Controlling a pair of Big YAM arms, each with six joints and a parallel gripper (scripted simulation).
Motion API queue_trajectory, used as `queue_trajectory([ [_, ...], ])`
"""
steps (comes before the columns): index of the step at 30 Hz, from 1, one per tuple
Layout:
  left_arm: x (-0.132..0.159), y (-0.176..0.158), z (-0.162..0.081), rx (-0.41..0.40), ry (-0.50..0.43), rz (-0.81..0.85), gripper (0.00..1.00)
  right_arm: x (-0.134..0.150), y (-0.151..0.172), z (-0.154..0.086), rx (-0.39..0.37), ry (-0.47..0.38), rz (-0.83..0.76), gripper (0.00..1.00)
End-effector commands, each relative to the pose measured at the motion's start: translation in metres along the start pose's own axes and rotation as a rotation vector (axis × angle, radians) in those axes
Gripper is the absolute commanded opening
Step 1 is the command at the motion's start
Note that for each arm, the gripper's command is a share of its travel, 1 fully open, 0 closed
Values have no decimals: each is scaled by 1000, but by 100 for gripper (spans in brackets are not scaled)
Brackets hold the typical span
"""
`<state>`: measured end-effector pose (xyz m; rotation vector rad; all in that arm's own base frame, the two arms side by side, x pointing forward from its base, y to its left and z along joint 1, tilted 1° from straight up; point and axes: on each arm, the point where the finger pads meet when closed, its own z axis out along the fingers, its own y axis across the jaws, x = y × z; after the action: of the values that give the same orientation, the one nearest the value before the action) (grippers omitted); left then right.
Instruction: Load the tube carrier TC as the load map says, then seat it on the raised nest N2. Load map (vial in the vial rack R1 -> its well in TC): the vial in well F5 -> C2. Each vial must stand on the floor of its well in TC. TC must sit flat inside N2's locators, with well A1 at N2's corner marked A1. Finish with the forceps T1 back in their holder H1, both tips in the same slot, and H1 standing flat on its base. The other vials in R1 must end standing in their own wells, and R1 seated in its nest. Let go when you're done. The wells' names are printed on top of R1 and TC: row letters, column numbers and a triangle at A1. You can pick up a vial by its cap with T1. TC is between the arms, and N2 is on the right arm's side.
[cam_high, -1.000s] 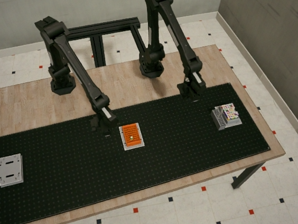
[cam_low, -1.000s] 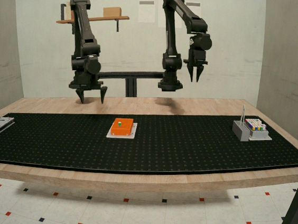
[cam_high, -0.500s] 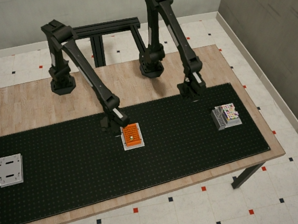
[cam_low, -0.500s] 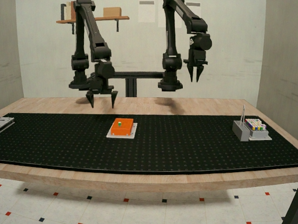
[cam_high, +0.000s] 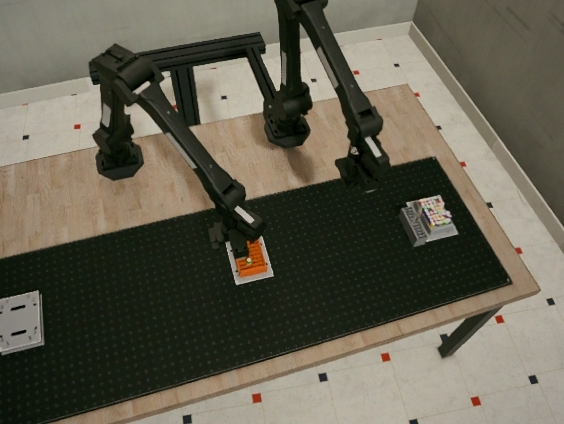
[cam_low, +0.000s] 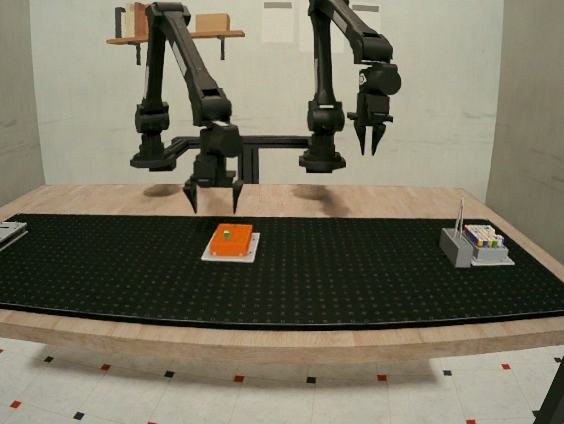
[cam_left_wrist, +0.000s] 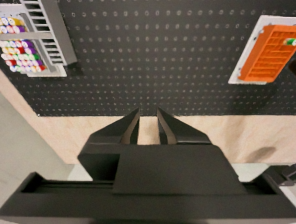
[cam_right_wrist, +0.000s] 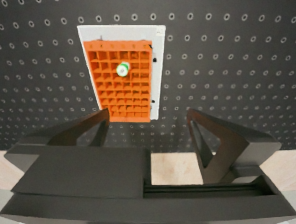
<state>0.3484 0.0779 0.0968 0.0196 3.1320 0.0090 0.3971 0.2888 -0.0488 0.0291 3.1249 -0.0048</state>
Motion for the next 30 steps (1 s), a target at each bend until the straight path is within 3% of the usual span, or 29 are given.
queue_trajectory([
  [1,-12,4,-12,-10,-35,-12,24,-16,25,2,-16,-25,13,100],
  [10,-12,4,-12,-10,-35,-12,24,-16,55,16,-7,-12,13,100],
  [14,-12,4,-12,-10,-35,-12,24,-16,55,16,-7,-12,13,100],
  [15,-12,4,-12,-10,-35,-12,24,-5,30,29,24,23,35,100],
  [30,-12,4,-12,-10,-35,-12,24,-6,39,25,16,15,18,100],
])
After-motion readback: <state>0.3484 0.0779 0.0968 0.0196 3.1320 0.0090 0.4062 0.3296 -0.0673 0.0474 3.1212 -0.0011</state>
